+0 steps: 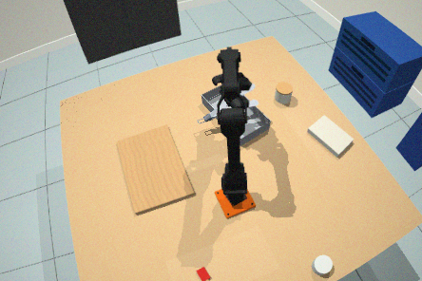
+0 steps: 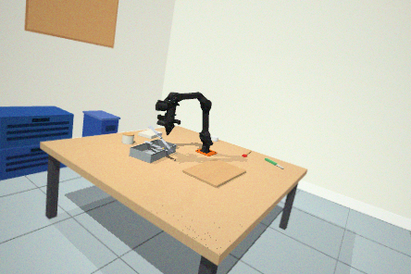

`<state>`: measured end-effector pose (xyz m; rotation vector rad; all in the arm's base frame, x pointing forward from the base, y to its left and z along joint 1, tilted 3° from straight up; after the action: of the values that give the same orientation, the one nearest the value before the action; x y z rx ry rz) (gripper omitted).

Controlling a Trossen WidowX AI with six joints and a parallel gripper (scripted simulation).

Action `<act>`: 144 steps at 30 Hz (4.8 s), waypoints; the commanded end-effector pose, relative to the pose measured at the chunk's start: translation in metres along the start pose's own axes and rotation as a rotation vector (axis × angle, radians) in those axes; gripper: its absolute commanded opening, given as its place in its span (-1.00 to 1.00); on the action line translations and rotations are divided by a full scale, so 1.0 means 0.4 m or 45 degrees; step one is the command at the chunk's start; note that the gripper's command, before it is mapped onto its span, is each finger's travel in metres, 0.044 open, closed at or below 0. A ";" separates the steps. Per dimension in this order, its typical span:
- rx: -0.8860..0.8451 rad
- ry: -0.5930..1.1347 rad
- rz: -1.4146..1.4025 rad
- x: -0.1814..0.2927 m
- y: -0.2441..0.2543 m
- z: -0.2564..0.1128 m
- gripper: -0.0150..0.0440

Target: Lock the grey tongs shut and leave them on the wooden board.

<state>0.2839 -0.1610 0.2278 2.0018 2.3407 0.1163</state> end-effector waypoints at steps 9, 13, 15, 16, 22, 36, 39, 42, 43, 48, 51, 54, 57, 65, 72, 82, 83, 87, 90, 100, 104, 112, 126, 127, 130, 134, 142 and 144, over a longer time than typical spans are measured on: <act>0.040 -0.004 0.119 -0.025 -0.007 0.016 -1.00; 0.040 -0.004 0.119 -0.025 -0.006 0.025 -1.00; 0.040 -0.004 0.119 -0.026 -0.006 0.033 -1.00; 0.040 -0.004 0.119 -0.026 -0.006 0.037 -1.00; 0.040 -0.004 0.119 -0.027 -0.005 0.061 -1.00; 0.040 -0.004 0.119 -0.027 -0.007 0.119 -1.00; 0.040 -0.004 0.119 -0.027 -0.008 0.131 -1.00; 0.040 -0.004 0.119 -0.026 -0.009 0.143 -1.00; 0.040 -0.004 0.119 -0.026 -0.010 0.147 -1.00; 0.040 -0.004 0.119 -0.025 -0.011 0.164 -1.00; 0.040 -0.004 0.119 -0.025 -0.011 0.165 -1.00; 0.040 -0.004 0.119 -0.026 -0.008 0.165 -1.00; 0.040 -0.004 0.119 -0.029 0.000 0.164 -1.00; 0.039 -0.004 0.119 -0.040 0.028 0.161 -1.00; 0.038 -0.005 0.119 -0.048 0.053 0.160 -1.00; 0.037 -0.005 0.119 -0.059 0.087 0.159 -1.00; 0.036 -0.005 0.119 -0.060 0.091 0.159 -1.00; 0.036 -0.005 0.119 -0.064 0.104 0.159 -1.00; 0.036 -0.005 0.119 -0.067 0.115 0.160 -1.00; 0.034 -0.005 0.119 -0.075 0.148 0.162 -1.00; 0.034 -0.005 0.119 -0.078 0.161 0.163 -1.00; 0.033 -0.005 0.119 -0.083 0.186 0.167 -1.00; 0.023 -0.006 0.112 -0.081 0.187 0.161 -1.00; 0.023 -0.006 0.112 -0.081 0.187 0.161 -1.00; 0.023 -0.006 0.112 -0.081 0.187 0.161 -1.00; 0.023 -0.006 0.112 -0.081 0.187 0.161 -1.00; 0.024 -0.006 0.112 -0.079 0.175 0.142 -0.82; 0.027 -0.006 0.113 -0.075 0.148 0.102 -0.64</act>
<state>0.3638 -0.1795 0.1732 2.1221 2.2695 0.0882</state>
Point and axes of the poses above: the point midway between the two fingers, 35 mm back from their tips, its own z axis out along the fingers, its own y axis across the jaws, x = y × z, the point moved 5 cm from there along -z, back along the fingers, and after that the axes turned 11 degrees about -z, right-handed, at the moved point
